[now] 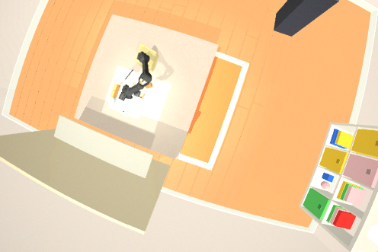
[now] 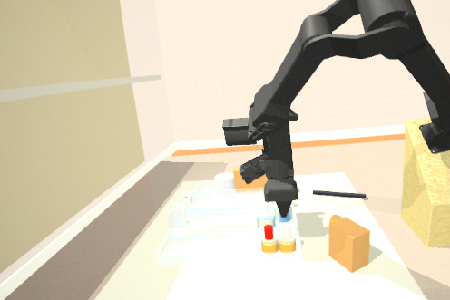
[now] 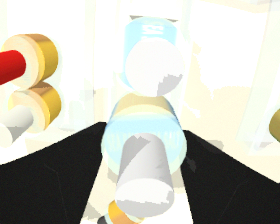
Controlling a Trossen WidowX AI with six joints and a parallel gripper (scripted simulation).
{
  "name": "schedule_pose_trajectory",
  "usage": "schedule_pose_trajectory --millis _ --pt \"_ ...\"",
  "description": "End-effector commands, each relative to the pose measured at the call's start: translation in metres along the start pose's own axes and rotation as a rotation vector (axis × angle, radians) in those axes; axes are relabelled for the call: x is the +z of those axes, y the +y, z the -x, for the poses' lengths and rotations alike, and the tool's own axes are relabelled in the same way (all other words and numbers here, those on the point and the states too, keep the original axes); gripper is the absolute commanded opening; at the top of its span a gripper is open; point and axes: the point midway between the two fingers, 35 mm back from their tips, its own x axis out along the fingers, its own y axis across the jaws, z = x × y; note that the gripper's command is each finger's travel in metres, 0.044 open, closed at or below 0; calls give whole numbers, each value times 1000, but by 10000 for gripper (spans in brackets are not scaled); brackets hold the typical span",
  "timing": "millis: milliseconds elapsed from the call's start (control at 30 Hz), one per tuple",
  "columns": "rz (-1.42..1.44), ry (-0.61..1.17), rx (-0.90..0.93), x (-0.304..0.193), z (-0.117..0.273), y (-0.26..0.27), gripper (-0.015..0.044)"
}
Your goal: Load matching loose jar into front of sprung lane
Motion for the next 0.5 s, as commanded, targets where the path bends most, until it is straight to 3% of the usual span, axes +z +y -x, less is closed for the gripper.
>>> schedule_pose_trajectory --millis 0,467 --pt "15 -20 4 8 2 1 0" --pt "15 -20 4 8 -2 1 0"
